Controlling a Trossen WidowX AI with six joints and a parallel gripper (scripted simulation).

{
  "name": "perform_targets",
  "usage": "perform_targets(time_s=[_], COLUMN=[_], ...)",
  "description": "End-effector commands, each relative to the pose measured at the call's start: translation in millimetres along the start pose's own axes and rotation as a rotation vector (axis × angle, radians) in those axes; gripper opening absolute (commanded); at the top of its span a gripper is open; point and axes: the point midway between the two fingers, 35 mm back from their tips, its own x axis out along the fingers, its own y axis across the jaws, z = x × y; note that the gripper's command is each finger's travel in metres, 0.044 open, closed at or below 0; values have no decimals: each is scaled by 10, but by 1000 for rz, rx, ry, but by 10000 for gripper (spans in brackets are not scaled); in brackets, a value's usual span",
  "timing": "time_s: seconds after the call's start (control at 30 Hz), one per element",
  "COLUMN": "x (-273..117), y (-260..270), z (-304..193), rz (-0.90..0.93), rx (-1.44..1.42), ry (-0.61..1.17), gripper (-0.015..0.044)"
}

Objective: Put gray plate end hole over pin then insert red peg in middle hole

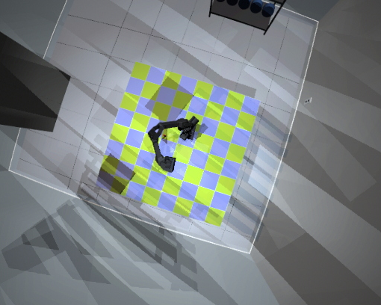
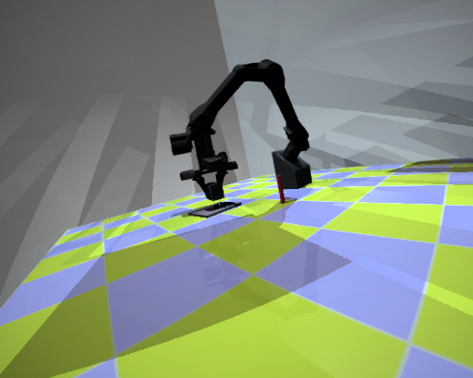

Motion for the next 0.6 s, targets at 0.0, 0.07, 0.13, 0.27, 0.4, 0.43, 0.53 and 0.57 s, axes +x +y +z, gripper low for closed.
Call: perform_targets(time_s=[0.0, 0.07, 0.13, 0.27, 0.4, 0.43, 0.53, 0.57], x=[53, 84, 117, 183, 246, 254, 256, 214], y=[9, 8, 8, 10, 12, 12, 11, -5], z=[-1, -1, 0, 1, 2, 2, 2, 10], rz=[2, 3, 3, 3, 3, 3, 3, -1], rx=[7, 7, 7, 7, 7, 7, 7, -2], ry=[-4, -4, -4, -5, -5, -5, -5, -1], gripper=[0, 0, 0, 0, 0, 0, 0, 0])
